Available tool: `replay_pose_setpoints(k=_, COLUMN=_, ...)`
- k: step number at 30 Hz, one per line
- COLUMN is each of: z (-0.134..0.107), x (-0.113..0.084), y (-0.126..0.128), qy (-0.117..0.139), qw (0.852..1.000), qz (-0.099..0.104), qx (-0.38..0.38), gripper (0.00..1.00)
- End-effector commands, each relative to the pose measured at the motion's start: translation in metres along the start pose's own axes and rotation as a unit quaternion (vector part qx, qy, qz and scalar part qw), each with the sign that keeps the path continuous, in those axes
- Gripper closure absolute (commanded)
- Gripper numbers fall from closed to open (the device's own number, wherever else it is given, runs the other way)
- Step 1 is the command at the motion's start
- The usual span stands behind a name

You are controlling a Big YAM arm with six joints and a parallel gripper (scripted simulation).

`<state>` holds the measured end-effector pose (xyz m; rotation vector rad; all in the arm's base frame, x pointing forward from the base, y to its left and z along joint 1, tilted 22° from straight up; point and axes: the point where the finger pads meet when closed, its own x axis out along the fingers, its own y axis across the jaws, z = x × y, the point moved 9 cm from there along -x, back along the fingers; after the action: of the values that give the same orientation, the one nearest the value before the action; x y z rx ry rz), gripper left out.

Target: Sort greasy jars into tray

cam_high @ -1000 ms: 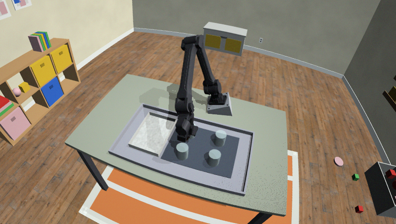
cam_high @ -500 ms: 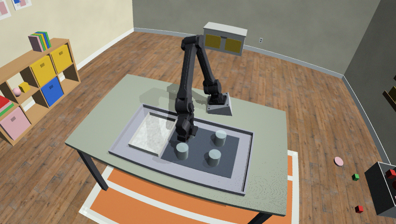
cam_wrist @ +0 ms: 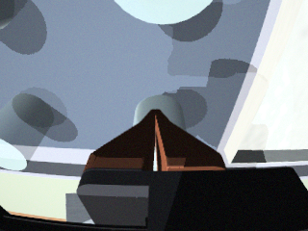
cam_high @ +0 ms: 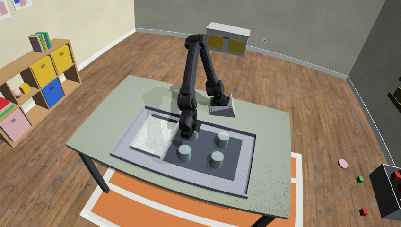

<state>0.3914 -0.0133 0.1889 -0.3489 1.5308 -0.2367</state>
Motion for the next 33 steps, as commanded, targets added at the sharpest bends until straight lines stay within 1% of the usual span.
replay_pose_setpoints(k=1, z=0.014, x=-0.054, y=-0.004, qy=-0.036, qw=0.999, qz=-0.001, qx=0.015, gripper=1.00)
replay_pose_setpoints(k=6, z=0.014, x=-0.054, y=-0.004, qy=-0.036, qw=0.999, qz=-0.001, qx=0.015, gripper=1.00)
replay_pose_setpoints(k=8, z=0.014, x=-0.054, y=0.012, qy=-0.036, qw=0.999, qz=-0.001, qx=0.015, gripper=1.00)
replay_pose_setpoints(k=10, z=0.014, x=-0.054, y=0.012, qy=-0.036, qw=0.999, qz=-0.001, qx=0.015, gripper=1.00)
replay_pose_setpoints(k=25, z=0.016, x=-0.054, y=0.134, qy=-0.036, qw=0.999, qz=-0.001, qx=0.015, gripper=1.00)
replay_pose_setpoints(k=27, z=0.016, x=-0.054, y=0.134, qy=-0.036, qw=0.999, qz=-0.001, qx=0.015, gripper=1.00)
replay_pose_setpoints(k=32, z=0.016, x=-0.054, y=0.175, qy=-0.036, qw=0.999, qz=-0.001, qx=0.015, gripper=1.00)
replay_pose_setpoints(k=33, z=0.016, x=-0.054, y=0.175, qy=-0.036, qw=0.999, qz=-0.001, qx=0.015, gripper=1.00)
